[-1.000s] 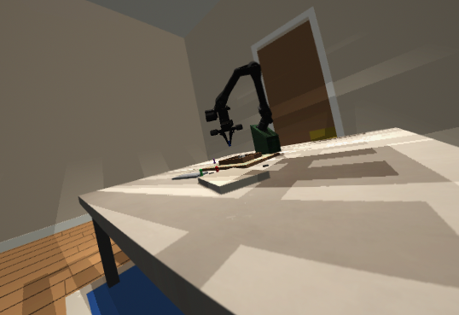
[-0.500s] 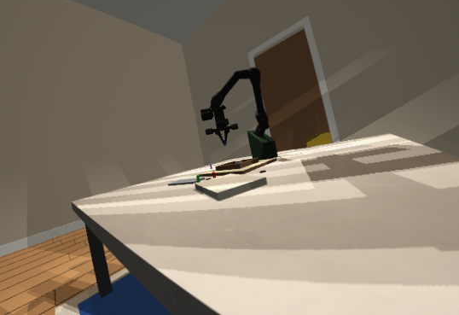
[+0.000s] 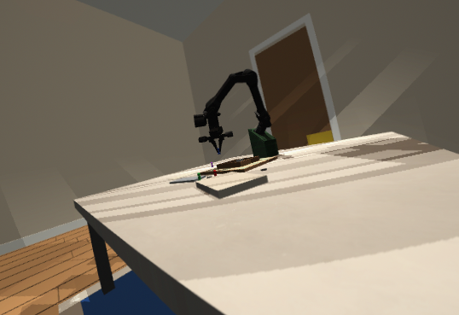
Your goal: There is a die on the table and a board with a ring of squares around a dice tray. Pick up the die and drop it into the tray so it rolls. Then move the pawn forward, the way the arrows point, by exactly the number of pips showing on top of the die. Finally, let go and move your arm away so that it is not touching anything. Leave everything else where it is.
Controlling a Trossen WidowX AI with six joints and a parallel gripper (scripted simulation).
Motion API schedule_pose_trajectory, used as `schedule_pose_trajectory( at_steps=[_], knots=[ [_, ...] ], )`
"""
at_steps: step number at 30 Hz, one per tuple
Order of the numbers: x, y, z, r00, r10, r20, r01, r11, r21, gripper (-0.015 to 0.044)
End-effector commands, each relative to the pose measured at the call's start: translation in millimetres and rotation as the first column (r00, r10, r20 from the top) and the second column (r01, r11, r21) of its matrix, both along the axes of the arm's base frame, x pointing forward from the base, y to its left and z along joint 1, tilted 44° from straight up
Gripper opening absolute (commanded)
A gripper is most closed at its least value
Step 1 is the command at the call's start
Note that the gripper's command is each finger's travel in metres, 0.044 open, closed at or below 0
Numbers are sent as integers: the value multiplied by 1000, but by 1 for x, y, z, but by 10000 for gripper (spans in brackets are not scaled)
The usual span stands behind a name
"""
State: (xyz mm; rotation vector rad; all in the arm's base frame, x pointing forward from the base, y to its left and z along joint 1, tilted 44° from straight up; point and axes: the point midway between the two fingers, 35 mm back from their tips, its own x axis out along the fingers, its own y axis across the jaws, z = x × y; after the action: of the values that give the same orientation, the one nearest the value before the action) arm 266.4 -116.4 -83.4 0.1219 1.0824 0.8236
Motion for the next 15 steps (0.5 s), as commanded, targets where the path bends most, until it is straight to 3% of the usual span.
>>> schedule_pose_trajectory(
  at_steps=[1,15],
  knots=[
    [19,11,-11,1000,1,-1,-1,1000,15,0],
    [27,34,-36,1000,1,-1,-1,1000,17,0]
  ],
)
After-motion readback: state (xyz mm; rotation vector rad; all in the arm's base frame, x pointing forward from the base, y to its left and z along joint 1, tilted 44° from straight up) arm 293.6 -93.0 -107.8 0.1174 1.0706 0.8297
